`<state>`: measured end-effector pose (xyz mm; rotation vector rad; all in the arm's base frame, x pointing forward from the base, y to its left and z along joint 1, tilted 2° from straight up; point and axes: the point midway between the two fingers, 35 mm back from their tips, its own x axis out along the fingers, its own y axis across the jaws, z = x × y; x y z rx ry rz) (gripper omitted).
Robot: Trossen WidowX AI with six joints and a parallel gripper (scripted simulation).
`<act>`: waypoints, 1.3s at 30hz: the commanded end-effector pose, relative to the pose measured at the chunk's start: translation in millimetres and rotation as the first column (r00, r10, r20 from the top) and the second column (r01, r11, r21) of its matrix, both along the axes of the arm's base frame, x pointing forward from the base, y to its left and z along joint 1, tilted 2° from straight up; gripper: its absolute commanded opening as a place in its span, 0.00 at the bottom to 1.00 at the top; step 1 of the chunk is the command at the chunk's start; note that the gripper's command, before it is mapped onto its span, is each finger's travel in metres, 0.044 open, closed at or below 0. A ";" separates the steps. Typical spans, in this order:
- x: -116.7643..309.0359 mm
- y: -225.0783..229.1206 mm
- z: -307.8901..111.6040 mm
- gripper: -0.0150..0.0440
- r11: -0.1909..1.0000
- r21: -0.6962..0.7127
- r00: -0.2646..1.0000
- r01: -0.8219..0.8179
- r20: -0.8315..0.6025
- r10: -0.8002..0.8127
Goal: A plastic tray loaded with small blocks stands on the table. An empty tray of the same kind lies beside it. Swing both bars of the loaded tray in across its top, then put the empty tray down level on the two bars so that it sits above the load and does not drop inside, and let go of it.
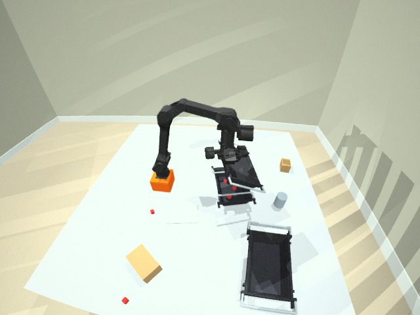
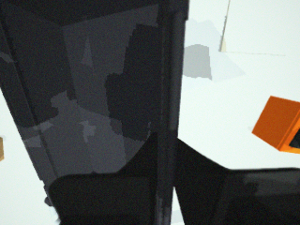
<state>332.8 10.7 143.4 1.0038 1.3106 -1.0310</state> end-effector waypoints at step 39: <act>2.5 -0.7 -41.3 0.25 1.000 0.002 1.000 -0.006 0.013 0.006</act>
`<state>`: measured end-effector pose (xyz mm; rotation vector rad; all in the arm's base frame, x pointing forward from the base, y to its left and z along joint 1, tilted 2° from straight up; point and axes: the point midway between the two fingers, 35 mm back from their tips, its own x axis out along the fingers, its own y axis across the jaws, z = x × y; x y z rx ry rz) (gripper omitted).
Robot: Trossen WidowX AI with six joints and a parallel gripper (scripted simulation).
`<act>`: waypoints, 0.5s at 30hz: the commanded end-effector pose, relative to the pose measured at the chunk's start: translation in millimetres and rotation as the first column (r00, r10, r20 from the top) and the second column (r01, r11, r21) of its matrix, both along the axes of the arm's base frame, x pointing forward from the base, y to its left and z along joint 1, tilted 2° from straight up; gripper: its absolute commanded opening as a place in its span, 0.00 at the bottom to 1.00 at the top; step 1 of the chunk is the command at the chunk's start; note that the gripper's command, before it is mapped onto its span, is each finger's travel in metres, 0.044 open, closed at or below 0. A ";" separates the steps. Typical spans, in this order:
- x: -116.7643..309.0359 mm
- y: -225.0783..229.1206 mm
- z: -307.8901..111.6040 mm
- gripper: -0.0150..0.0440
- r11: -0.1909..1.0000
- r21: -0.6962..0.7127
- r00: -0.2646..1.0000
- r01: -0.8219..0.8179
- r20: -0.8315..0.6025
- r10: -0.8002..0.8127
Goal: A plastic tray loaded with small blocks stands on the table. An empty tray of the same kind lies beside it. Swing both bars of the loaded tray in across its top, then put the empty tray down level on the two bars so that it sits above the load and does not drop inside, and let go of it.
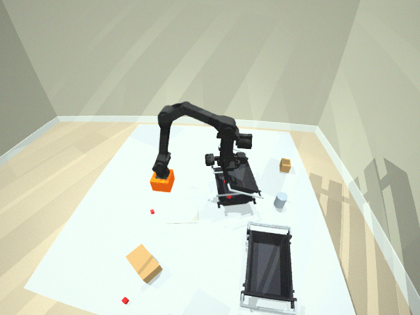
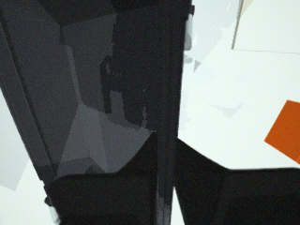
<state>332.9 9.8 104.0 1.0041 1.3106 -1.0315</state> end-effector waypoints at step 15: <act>-3.2 -1.1 -14.3 0.25 1.000 0.002 1.000 -0.006 0.012 0.006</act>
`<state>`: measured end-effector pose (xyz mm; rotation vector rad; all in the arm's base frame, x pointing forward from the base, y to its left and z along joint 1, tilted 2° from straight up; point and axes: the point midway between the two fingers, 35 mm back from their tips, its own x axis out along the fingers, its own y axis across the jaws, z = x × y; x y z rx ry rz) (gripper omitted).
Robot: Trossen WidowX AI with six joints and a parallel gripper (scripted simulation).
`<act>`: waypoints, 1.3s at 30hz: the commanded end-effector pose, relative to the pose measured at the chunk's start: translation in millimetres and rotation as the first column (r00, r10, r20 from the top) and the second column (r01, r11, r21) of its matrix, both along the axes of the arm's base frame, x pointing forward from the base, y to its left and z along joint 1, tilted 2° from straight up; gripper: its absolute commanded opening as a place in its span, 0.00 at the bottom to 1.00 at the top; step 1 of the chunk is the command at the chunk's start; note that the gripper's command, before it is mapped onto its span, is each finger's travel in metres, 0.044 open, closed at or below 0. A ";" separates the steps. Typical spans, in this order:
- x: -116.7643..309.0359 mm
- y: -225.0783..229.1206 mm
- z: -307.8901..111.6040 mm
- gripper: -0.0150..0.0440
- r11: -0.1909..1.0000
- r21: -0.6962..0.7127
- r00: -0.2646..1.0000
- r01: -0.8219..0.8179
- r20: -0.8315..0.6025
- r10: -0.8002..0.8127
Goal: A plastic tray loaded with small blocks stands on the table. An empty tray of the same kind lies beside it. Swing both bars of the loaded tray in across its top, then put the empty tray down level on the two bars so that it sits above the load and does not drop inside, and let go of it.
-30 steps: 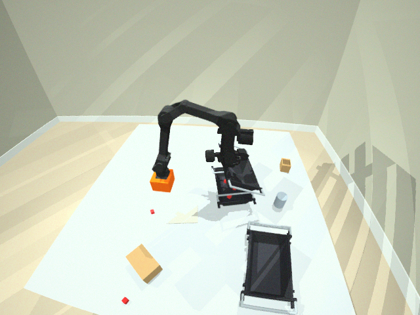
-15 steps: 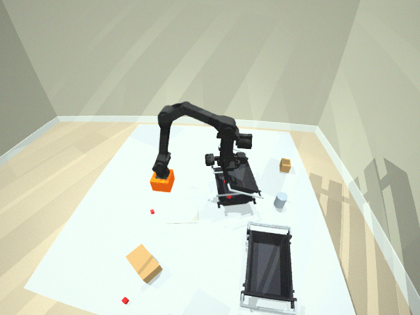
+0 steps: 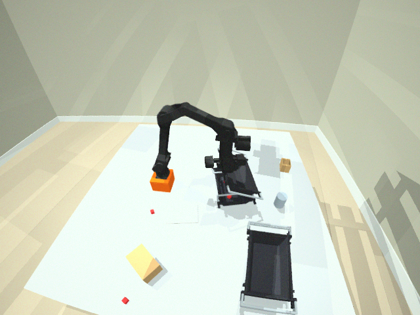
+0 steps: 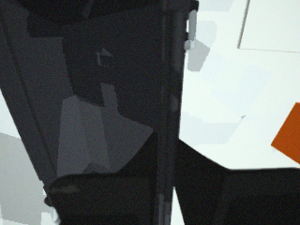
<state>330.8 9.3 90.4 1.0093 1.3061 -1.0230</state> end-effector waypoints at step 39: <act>-16.5 -5.4 -23.0 0.25 1.000 -0.002 1.000 -0.005 0.002 0.005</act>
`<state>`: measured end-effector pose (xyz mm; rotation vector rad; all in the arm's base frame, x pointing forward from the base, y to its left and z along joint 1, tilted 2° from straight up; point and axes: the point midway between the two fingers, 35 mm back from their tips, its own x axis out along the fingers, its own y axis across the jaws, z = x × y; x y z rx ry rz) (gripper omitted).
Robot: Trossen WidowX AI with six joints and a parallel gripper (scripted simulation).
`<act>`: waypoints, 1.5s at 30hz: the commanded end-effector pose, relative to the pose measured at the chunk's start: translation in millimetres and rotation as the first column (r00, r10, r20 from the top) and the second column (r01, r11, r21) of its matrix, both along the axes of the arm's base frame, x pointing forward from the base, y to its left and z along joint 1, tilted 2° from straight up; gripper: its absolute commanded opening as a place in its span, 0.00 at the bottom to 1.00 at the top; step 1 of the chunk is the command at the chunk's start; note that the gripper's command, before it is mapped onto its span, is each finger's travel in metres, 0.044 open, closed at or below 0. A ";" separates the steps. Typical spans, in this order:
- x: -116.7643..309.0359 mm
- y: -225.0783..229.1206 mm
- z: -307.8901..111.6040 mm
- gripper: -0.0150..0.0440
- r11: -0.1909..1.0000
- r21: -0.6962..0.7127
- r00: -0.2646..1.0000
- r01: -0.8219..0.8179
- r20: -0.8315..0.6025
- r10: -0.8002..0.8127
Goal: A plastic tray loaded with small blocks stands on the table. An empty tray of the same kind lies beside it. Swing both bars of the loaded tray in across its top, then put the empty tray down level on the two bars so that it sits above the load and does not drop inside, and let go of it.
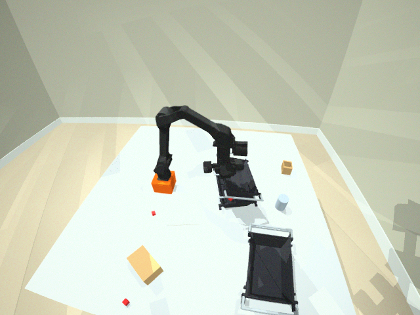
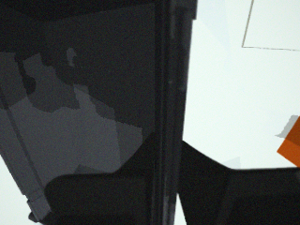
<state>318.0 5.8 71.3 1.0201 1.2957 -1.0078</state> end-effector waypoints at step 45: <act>-13.3 -5.4 -32.7 0.25 1.000 -0.008 1.000 -0.004 -0.017 0.004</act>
